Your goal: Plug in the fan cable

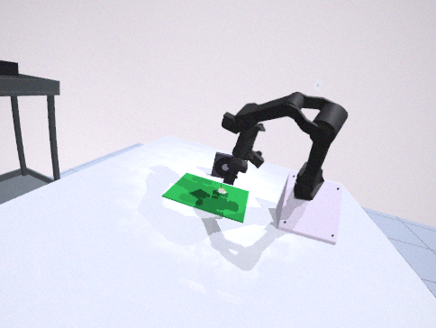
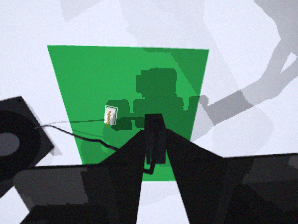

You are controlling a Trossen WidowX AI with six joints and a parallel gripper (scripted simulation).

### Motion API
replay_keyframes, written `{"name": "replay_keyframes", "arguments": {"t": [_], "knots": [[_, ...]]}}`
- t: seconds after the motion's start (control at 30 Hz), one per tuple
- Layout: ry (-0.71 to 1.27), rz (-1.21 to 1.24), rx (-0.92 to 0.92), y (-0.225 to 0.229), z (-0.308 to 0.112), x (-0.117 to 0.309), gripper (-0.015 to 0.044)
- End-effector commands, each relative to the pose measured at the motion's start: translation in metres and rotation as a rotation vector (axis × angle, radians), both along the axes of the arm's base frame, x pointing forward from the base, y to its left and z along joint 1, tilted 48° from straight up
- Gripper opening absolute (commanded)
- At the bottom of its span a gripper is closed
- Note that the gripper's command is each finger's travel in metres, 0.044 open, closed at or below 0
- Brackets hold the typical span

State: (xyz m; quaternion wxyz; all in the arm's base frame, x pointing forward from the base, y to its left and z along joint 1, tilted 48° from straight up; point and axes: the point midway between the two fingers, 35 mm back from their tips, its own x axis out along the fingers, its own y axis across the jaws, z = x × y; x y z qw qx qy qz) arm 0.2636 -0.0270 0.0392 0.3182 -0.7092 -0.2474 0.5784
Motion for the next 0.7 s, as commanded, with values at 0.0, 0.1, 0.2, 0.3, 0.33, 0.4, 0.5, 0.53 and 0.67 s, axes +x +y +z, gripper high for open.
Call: {"name": "replay_keyframes", "arguments": {"t": [0.0, 0.1, 0.2, 0.3, 0.33, 0.4, 0.5, 0.53, 0.67], "knots": [[-0.01, 0.003, -0.002, -0.0082, 0.0105, -0.0018, 0.0], [-0.011, 0.003, 0.0, -0.0112, 0.0143, -0.0032, 0.0], [-0.026, 0.019, -0.005, -0.0112, 0.0143, -0.0031, 0.0], [-0.094, 0.088, -0.025, -0.0113, 0.0144, -0.0025, 0.0], [-0.118, 0.112, -0.033, -0.0113, 0.0144, -0.0023, 0.0], [-0.166, 0.16, -0.047, -0.0113, 0.0145, -0.0019, 0.0], [-0.238, 0.232, -0.067, -0.0114, 0.0146, -0.0014, 0.0], [-0.262, 0.256, -0.074, -0.0114, 0.0146, -0.0012, 0.0], [-0.358, 0.353, -0.101, -0.0115, 0.0147, -0.0004, 0.0]]}}
